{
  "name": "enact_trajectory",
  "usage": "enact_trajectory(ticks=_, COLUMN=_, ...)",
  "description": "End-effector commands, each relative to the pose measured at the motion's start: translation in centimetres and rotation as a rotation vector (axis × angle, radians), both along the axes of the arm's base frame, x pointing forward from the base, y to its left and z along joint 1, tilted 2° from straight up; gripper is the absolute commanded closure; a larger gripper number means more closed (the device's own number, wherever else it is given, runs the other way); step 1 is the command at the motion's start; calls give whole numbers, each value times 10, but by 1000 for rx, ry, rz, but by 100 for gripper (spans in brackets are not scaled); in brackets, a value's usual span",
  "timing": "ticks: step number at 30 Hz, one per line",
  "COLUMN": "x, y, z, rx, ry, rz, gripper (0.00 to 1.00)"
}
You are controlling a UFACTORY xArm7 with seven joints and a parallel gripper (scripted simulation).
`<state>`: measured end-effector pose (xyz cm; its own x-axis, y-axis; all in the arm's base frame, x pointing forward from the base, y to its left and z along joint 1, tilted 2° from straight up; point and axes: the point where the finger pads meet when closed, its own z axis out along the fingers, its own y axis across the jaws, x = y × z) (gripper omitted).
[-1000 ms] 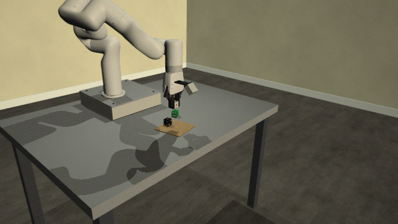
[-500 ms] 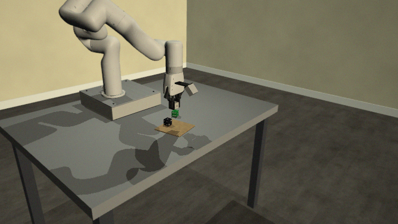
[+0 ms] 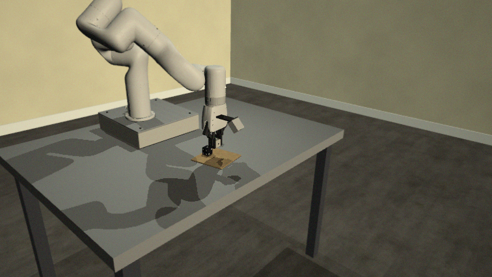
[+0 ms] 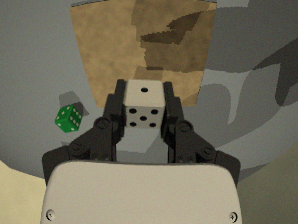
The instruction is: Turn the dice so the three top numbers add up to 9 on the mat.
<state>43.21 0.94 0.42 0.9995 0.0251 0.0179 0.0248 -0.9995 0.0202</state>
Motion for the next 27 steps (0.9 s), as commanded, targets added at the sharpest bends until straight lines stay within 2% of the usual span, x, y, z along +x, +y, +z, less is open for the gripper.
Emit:
enact_trajectory(ticks=1, x=5, y=0, z=-11, rx=-1, ry=-8, rz=-1, gripper=73)
enact_trajectory(ticks=10, x=6, y=0, z=-37, rx=-1, ry=-8, rz=-1, gripper=73)
enact_trajectory(ticks=27, x=6, y=0, z=-39, rx=-1, ry=-8, rz=-1, gripper=73)
